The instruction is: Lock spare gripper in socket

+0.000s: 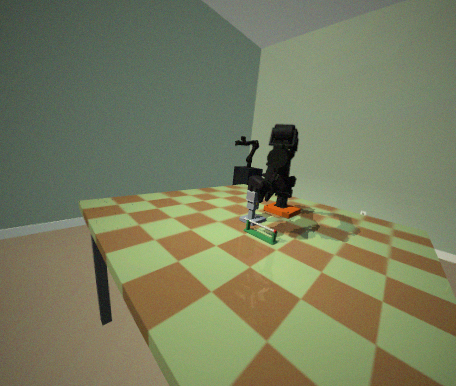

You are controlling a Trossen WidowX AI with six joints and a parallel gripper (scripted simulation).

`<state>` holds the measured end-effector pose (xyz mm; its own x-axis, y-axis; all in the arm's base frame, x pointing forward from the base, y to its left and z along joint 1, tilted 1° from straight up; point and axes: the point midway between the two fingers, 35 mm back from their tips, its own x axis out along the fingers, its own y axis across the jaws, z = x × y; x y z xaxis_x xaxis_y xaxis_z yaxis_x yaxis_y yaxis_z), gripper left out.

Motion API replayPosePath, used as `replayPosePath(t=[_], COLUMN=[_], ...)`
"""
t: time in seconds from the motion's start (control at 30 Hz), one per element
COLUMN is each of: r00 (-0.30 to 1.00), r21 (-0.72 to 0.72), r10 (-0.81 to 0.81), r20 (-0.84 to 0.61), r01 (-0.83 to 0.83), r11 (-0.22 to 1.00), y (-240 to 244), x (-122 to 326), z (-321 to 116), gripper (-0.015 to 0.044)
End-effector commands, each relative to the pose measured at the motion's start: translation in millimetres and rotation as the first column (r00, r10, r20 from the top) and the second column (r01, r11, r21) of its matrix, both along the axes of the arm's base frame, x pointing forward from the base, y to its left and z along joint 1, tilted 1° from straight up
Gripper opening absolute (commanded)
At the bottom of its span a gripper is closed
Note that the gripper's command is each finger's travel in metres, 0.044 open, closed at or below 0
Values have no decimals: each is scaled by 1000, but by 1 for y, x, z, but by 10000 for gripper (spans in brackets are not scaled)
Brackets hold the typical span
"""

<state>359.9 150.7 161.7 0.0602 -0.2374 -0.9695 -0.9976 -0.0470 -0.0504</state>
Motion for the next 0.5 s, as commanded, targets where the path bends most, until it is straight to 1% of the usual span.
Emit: replayPosePath(t=[0.0,0.17,0.47], r00=[1000,1000,1000], r21=[-9,-9,-8], r10=[27,27,26], r20=[6,6,7], r01=[-27,-27,-26], r11=[1000,1000,1000], y=[0,1,3], x=[2,4,8], z=[3,-8,-53], gripper=[180,180,180])
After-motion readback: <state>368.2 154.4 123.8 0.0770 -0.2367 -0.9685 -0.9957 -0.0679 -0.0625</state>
